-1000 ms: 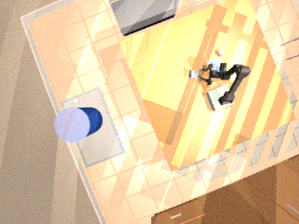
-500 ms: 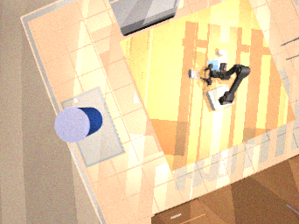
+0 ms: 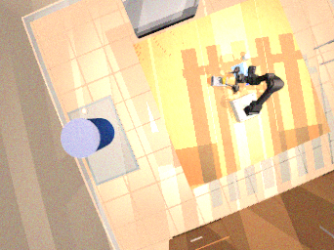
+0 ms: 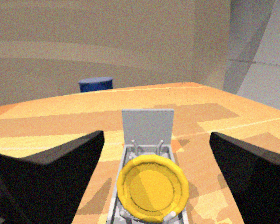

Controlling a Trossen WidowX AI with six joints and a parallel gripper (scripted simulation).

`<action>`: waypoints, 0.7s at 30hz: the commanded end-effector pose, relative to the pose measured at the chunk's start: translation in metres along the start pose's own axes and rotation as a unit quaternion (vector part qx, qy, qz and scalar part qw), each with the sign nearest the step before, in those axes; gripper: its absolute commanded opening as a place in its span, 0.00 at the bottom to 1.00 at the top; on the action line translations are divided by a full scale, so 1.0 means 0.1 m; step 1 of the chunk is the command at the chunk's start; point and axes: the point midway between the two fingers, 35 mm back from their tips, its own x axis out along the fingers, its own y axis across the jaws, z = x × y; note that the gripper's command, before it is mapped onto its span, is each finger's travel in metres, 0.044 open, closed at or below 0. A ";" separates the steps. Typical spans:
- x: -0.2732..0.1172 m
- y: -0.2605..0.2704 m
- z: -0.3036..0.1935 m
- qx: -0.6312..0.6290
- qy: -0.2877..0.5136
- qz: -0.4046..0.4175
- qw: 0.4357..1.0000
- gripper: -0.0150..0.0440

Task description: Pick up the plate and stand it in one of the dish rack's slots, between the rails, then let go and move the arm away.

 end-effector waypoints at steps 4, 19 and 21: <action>-0.06 -0.03 0.62 -0.005 -0.004 0.005 1.000 0.93; -0.06 -0.19 0.71 0.094 0.100 -0.021 0.990 0.93; -0.07 -0.21 0.71 0.116 0.124 -0.029 0.985 0.93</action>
